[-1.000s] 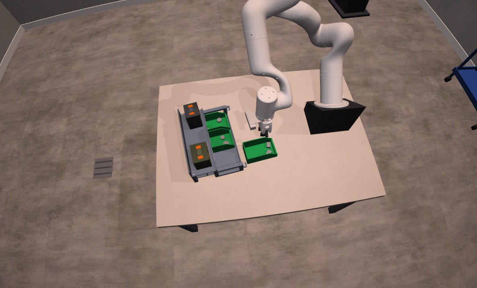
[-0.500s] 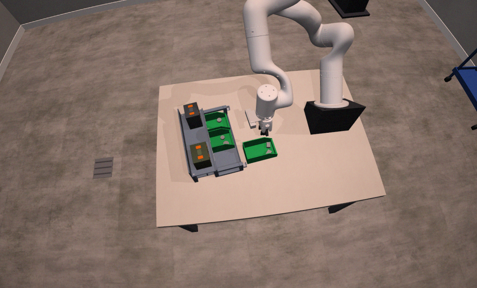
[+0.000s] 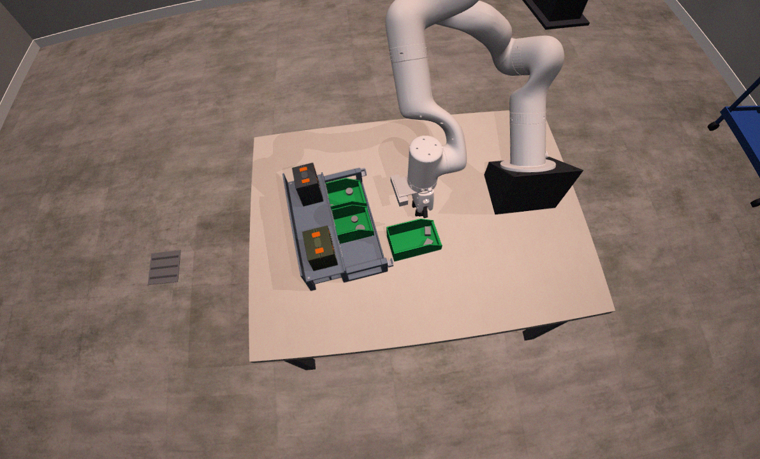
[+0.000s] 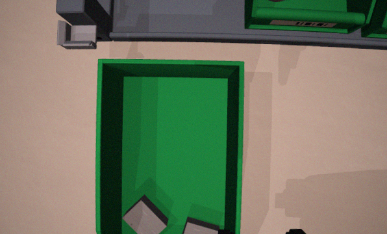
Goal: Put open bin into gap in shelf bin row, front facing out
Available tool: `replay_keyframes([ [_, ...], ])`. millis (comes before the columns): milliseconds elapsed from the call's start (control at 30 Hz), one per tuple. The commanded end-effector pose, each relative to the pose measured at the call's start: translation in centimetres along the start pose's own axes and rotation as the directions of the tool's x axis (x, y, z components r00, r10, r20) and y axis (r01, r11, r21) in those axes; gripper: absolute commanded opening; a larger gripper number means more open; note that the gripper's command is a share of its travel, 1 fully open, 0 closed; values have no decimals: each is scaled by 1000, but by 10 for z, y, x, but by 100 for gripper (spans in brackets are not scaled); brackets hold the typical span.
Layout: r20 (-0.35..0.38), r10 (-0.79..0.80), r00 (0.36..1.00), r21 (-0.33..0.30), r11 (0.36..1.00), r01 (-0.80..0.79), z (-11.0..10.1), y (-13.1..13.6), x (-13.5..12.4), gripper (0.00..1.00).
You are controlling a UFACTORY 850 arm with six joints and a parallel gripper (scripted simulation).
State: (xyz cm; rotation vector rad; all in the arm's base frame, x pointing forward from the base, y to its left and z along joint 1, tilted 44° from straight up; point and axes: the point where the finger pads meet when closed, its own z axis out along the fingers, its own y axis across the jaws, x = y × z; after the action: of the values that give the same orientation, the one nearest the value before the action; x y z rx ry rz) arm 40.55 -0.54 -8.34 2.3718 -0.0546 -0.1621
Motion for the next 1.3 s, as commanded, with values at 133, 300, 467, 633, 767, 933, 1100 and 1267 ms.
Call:
replay_keyframes([
  [133,-2,1,1000,1,1000,-1,1,0,1,29],
  [300,-2,1,1000,1,1000,-1,1,0,1,29],
  [467,-2,1,1000,1,1000,-1,5,0,1,29],
  [633,-2,1,1000,1,1000,-1,6,0,1,29],
  [767,-2,1,1000,1,1000,-1,6,0,1,29],
  [933,-2,1,1000,1,1000,-1,6,0,1,29],
  [1100,-2,1,1000,1,1000,-1,8,0,1,29],
  [1267,-2,1,1000,1,1000,-1,8,0,1,29],
])
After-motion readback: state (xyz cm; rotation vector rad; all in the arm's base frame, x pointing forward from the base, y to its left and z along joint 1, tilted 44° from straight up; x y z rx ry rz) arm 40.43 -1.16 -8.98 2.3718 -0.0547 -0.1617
